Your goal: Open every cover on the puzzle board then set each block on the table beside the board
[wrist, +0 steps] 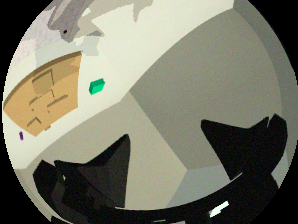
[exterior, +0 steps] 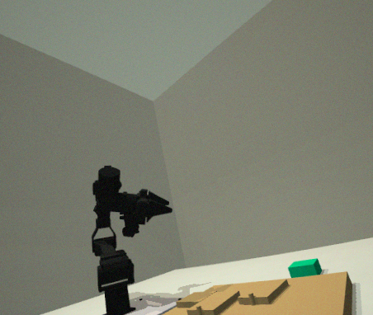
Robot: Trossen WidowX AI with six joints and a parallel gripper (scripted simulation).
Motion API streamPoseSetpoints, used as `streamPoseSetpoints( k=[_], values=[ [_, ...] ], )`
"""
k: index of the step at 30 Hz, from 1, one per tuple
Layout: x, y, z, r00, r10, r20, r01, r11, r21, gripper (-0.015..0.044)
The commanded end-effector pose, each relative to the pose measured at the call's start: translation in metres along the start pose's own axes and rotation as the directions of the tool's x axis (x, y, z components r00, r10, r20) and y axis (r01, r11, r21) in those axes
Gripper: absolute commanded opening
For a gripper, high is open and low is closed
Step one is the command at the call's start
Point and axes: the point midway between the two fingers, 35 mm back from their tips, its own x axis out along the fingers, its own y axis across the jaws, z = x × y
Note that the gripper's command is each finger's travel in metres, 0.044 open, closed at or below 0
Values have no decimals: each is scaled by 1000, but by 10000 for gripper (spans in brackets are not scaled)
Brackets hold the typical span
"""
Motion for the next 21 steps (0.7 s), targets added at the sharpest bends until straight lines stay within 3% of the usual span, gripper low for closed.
streamPoseSetpoints(
  k=[1,15,21],
  values=[
    [0,1,0,1000,2,2,-2,1000,-6,374],
    [-1,50,-29,973,156,168,-62,884,-464,6],
    [-1,77,-39,943,221,251,-8,766,-643,0]
  ],
)
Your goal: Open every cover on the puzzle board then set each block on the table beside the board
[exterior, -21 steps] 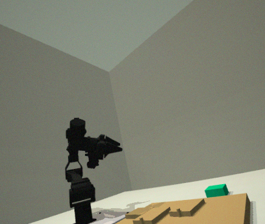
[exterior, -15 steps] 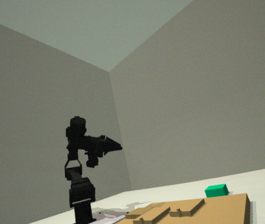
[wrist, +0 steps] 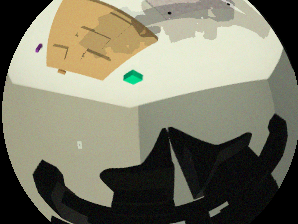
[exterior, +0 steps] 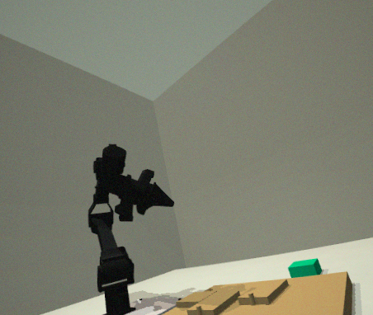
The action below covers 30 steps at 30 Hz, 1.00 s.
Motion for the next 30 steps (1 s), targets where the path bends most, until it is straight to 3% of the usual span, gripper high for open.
streamPoseSetpoints(
  k=[1,15,30],
  values=[
    [2,20,3,997,7,72,4,989,-149,0],
    [15,88,30,944,3,331,205,779,-592,0],
    [36,155,73,807,-42,590,578,265,-772,0]
  ],
)
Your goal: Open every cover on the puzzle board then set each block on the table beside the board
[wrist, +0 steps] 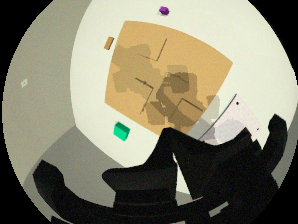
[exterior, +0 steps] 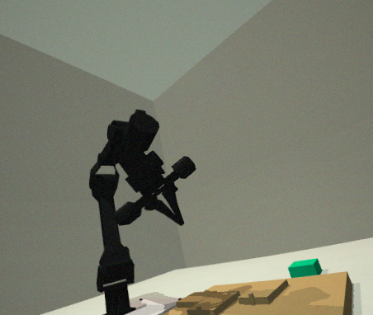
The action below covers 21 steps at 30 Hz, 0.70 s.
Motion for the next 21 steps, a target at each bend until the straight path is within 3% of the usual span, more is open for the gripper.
streamPoseSetpoints(
  k=[1,9,21],
  values=[
    [11,2,19,997,-75,22,78,982,-171,0],
    [38,0,56,971,-233,56,229,838,-495,0],
    [79,-8,99,897,-429,103,316,463,-828,0]
  ],
)
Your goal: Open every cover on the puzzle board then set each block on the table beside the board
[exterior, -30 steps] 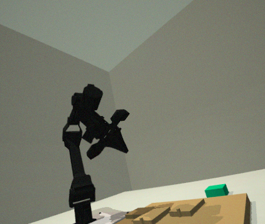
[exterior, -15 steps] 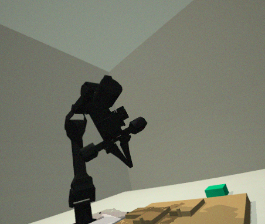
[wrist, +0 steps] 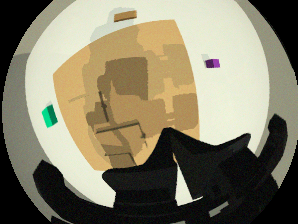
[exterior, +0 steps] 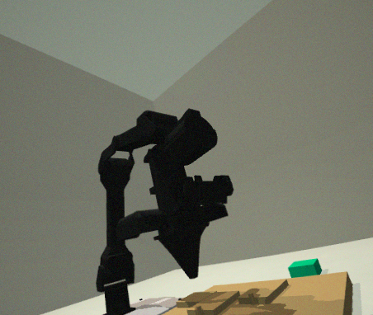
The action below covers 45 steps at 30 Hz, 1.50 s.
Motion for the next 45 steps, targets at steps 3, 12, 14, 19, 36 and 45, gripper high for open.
streamPoseSetpoints(
  k=[3,12,14,19,36,45],
  values=[
    [6,-4,8,999,-35,-15,34,995,-91,0],
    [6,-4,8,999,-35,-15,34,995,-91,0],
    [6,-4,8,999,-35,-15,34,995,-91,0],
    [6,-4,8,999,-35,-15,34,995,-91,0],
    [8,-4,8,999,-35,-15,34,995,-91,0],
    [16,-5,9,999,-35,-15,34,995,-91,0]
  ],
)
